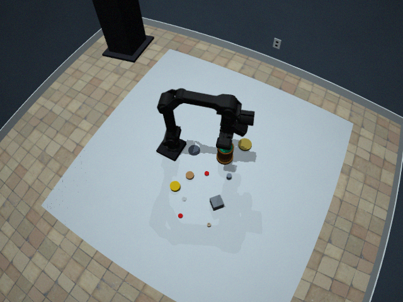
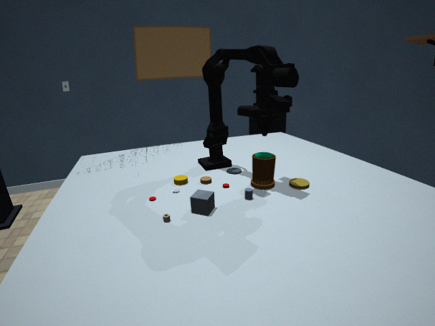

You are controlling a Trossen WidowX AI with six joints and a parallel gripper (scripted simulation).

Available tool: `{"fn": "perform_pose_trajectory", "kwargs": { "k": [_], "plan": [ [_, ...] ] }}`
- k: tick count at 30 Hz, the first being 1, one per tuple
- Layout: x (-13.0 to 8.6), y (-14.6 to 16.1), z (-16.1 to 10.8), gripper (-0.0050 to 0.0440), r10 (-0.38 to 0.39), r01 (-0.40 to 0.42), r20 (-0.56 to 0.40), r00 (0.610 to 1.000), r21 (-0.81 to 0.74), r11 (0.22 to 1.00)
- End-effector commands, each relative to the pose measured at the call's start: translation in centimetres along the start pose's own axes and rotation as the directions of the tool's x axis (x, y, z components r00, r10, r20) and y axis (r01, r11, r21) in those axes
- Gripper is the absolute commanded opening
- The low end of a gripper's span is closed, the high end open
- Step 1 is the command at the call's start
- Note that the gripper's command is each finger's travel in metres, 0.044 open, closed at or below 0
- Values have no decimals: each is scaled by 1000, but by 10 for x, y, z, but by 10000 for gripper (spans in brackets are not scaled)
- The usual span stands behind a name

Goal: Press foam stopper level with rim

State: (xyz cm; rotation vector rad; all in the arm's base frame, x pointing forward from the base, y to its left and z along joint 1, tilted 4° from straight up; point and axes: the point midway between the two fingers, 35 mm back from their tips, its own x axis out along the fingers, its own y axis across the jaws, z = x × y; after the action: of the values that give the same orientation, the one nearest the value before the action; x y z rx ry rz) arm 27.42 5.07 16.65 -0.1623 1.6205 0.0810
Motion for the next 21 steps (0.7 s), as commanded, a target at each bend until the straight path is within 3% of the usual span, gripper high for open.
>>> {"fn": "perform_pose_trajectory", "kwargs": {
  "k": [1,4,9,12,21],
  "plan": [
    [0,0,0,0,0,0,1,1000,0,1000],
    [-2,0,0,0,0,0,5,1000,0,1000],
    [-51,0,-3,0,5,-4,98,995,-5,1000],
    [-53,0,-3,0,5,-5,102,995,-5,1000],
    [6,0,4,0,1,-1,38,999,2,1000]
  ]
}}
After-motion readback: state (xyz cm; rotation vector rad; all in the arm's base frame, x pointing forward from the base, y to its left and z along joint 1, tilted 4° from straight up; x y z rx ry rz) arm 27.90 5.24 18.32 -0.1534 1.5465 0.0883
